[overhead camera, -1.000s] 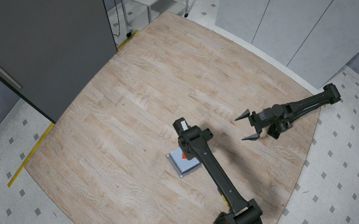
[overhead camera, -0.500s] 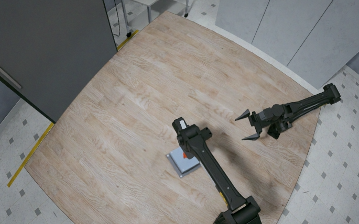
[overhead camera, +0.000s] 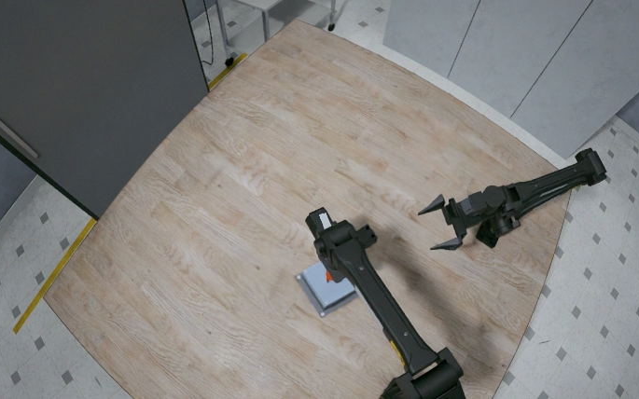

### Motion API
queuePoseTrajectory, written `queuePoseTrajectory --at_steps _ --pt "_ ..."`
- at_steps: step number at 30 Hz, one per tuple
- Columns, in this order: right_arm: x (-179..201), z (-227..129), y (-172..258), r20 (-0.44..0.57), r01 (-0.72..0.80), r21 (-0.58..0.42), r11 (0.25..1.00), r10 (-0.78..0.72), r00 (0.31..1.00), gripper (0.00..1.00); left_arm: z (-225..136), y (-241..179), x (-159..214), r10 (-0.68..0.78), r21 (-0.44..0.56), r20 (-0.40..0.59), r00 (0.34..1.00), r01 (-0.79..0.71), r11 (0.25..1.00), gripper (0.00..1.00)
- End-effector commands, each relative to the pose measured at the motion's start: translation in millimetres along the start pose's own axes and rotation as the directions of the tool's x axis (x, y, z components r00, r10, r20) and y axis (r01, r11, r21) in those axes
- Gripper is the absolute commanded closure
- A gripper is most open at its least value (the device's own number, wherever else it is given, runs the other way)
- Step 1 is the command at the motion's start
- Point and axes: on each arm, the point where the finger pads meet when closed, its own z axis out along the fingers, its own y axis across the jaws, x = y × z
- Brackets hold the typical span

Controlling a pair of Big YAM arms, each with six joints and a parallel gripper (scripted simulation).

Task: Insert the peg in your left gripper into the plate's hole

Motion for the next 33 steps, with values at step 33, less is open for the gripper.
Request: queuePoseTrajectory --at_steps 33 --pt "-18.4 -0.5 -0.2 0.034 0.000 0.002 1.000 0.000 0.999 0.00 16.0 -1.9 6.9 0.010 -0.020 0.004 1.000 -0.010 1.000 0.60"
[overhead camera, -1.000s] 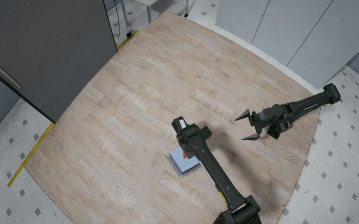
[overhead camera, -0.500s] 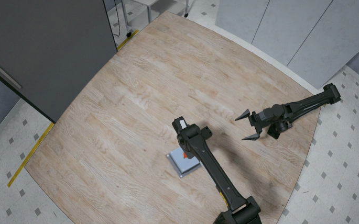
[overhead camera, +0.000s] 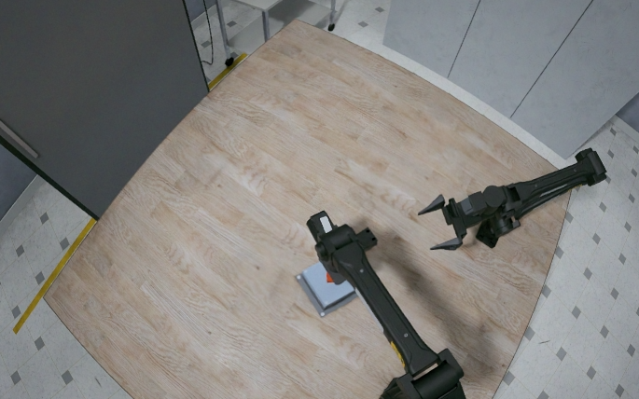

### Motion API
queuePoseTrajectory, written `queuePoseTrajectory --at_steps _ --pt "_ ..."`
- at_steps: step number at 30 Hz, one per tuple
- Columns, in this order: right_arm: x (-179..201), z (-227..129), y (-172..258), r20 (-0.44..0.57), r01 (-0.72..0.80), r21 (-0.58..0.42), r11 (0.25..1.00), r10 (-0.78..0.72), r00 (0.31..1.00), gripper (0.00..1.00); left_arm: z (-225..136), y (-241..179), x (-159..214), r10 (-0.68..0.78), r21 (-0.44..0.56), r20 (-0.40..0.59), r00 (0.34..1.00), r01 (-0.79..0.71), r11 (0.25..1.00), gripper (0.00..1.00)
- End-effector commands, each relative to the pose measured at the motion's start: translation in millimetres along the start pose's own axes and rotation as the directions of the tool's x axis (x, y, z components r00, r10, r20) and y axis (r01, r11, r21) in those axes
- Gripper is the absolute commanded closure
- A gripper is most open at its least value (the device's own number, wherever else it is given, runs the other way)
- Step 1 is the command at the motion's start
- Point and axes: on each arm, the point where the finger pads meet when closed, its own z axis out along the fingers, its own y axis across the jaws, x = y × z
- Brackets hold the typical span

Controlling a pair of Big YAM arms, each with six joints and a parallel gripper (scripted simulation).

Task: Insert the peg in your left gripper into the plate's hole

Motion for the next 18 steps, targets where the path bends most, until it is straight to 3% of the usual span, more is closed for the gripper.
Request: queuePoseTrajectory --at_steps 1,6,10,17,18 --pt "-18.4 -0.5 -0.2 0.034 0.000 0.002 1.000 0.000 0.999 0.00 14.2 1.6 7.9 0.005 0.003 0.003 1.000 -0.005 1.000 0.60" --pt "-18.4 -0.5 -0.2 0.034 0.000 0.002 1.000 0.000 0.999 0.00 4.6 9.8 4.3 0.016 -0.043 0.008 1.000 -0.016 0.999 0.60" --pt "-18.4 -0.5 -0.2 0.034 0.000 0.002 1.000 0.000 0.999 0.00 29.5 0.2 11.8 0.004 0.005 0.003 1.000 -0.004 1.000 0.60" --pt "-18.4 -0.5 -0.2 0.034 0.000 0.002 1.000 0.000 0.999 0.00 33.4 -2.9 13.6 0.001 0.020 0.000 1.000 -0.001 1.000 0.60" --pt "-18.4 -0.5 -0.2 0.034 0.000 0.002 1.000 0.000 0.999 0.00 13.6 5.8 5.2 0.006 -0.023 0.002 1.000 -0.005 1.000 0.60"
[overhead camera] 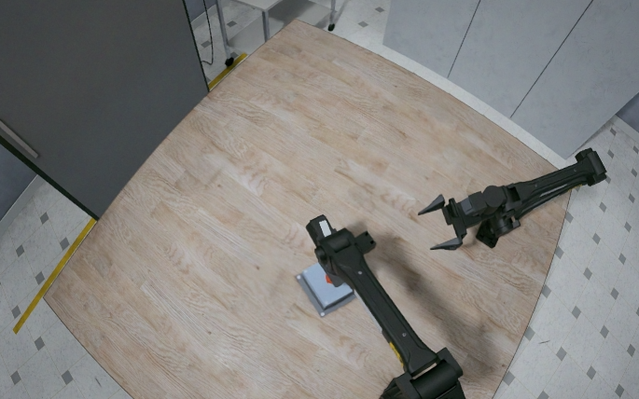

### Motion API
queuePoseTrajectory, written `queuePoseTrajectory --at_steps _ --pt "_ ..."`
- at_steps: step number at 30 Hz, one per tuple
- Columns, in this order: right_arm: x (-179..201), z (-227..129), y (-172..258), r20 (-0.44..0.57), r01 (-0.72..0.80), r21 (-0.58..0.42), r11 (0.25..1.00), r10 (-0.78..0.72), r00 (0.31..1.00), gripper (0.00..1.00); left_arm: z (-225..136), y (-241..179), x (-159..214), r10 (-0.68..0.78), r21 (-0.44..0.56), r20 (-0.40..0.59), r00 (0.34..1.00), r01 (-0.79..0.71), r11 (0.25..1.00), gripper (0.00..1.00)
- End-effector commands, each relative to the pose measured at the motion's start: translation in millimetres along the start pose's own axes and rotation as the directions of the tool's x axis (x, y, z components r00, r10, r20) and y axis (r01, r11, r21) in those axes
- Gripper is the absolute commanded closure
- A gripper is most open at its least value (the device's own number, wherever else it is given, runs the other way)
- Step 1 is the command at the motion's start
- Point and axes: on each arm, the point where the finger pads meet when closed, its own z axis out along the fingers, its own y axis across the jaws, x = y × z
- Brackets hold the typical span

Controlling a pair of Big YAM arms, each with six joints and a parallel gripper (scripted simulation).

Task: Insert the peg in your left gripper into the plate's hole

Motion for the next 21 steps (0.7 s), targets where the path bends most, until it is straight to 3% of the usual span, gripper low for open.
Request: queuePoseTrajectory --at_steps 1,4,11,14,21 --pt "-18.4 -0.5 -0.2 0.034 0.000 0.002 1.000 0.000 0.999 0.00 -2.1 5.6 1.6 0.003 -0.015 -0.001 1.000 -0.003 1.000 0.60" --pt "-18.4 -0.5 -0.2 0.034 0.000 0.002 1.000 0.000 0.999 0.00 -20.6 11.4 -9.3 0.005 -0.030 0.000 1.000 -0.005 1.000 0.60" --pt "-18.4 -0.5 -0.2 0.034 0.000 0.002 1.000 0.000 0.999 0.00 -20.6 11.5 -8.7 0.004 -0.030 0.000 1.000 -0.004 1.000 0.60" --pt "-18.4 -0.5 -0.2 0.034 0.000 0.002 1.000 0.000 0.999 0.00 -27.1 11.1 -7.3 0.006 -0.044 0.001 1.000 -0.005 0.999 0.32" --pt "-18.4 -0.5 -0.2 0.034 0.000 0.002 1.000 0.000 0.999 0.00 -52.9 10.1 2.4 0.010 -0.094 0.002 1.000 -0.010 0.996 0.30"
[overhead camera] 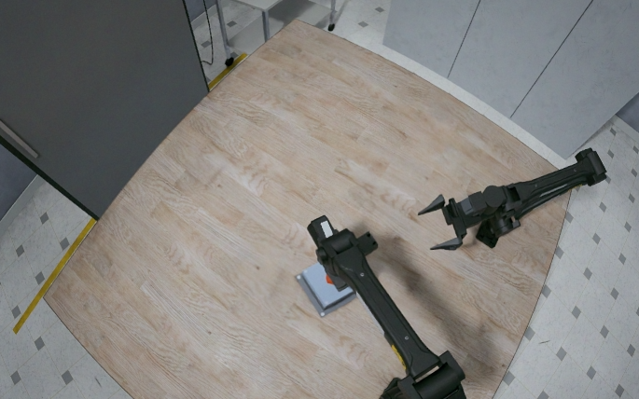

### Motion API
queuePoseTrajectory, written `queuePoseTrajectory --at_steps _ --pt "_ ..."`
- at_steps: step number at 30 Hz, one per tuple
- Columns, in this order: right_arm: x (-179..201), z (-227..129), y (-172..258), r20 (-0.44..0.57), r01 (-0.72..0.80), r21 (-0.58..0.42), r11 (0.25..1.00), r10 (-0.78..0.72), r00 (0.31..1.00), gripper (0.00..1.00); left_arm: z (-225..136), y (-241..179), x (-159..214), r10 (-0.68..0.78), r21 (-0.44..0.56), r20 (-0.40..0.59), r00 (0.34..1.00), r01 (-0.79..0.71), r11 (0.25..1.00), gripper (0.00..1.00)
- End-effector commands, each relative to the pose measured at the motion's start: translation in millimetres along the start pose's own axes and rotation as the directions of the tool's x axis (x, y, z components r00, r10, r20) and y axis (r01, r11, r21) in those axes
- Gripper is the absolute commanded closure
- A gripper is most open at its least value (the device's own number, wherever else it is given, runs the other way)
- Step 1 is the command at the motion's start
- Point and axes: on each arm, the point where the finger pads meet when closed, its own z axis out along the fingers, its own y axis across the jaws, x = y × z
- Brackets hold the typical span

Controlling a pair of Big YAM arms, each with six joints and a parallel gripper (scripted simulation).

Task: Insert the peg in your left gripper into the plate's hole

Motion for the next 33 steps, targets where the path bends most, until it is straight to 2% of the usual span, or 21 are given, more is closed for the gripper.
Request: queuePoseTrajectory --at_steps 1,5,7,8,10,13,20,21,23,25,29,30,33 --pt "-18.4 -0.5 -0.2 0.034 0.000 0.002 1.000 0.000 0.999 0.00 -47.1 17.7 3.3 0.011 -0.107 0.003 1.000 -0.011 0.994 0.30" --pt "-18.4 -0.5 -0.2 0.034 0.000 0.002 1.000 0.000 0.999 0.00 -63.0 16.6 3.6 0.012 -0.112 0.003 1.000 -0.011 0.994 0.30" --pt "-18.4 -0.5 -0.2 0.034 0.000 0.002 1.000 0.000 0.999 0.00 -64.7 17.4 4.0 0.011 -0.101 0.004 1.000 -0.010 0.995 0.08" --pt "-18.4 -0.5 -0.2 0.034 0.000 0.002 1.000 0.000 0.999 0.00 -66.7 17.6 4.2 0.010 -0.097 0.003 1.000 -0.010 0.995 0.00" --pt "-18.4 -0.5 -0.2 0.034 0.000 0.002 1.000 0.000 0.999 0.00 -66.3 19.1 4.7 0.008 -0.073 0.002 1.000 -0.008 0.997 0.00" --pt "-18.4 -0.5 -0.2 0.034 0.000 0.002 1.000 0.000 0.999 0.00 -102.6 14.3 3.8 0.011 -0.110 0.002 1.000 -0.011 0.994 0.00" --pt "-18.4 -0.5 -0.2 0.034 0.000 0.002 1.000 0.000 0.999 0.00 -115.8 14.7 4.7 0.011 -0.108 0.002 1.000 -0.011 0.994 0.00" --pt "-18.4 -0.5 -0.2 0.034 0.000 0.002 1.000 0.000 0.999 0.00 -105.0 18.7 6.0 0.007 -0.072 0.002 1.000 -0.007 0.997 0.00" --pt "-18.4 -0.5 -0.2 0.034 0.000 0.002 1.000 0.000 0.999 0.00 -123.7 15.7 5.5 0.009 -0.094 0.001 1.000 -0.009 0.996 0.00" --pt "-18.4 -0.5 -0.2 0.034 0.000 0.002 1.000 0.000 0.999 0.00 -111.1 21.1 0.9 0.006 -0.054 0.000 1.000 -0.006 0.999 0.00" --pt "-18.4 -0.5 -0.2 0.034 0.000 0.002 1.000 0.000 0.999 0.00 -120.7 19.0 -1.4 0.005 -0.037 0.000 1.000 -0.005 0.999 0.00" --pt "-18.4 -0.5 -0.2 0.034 0.000 0.002 1.000 0.000 0.999 0.00 -109.8 12.5 -0.4 0.002 -0.010 -0.001 1.000 -0.002 1.000 0.00" --pt "-18.4 -0.5 -0.2 0.034 0.000 0.002 1.000 0.000 0.999 0.00 -109.4 14.4 -0.6 0.003 -0.017 0.000 1.000 -0.003 1.000 0.00"
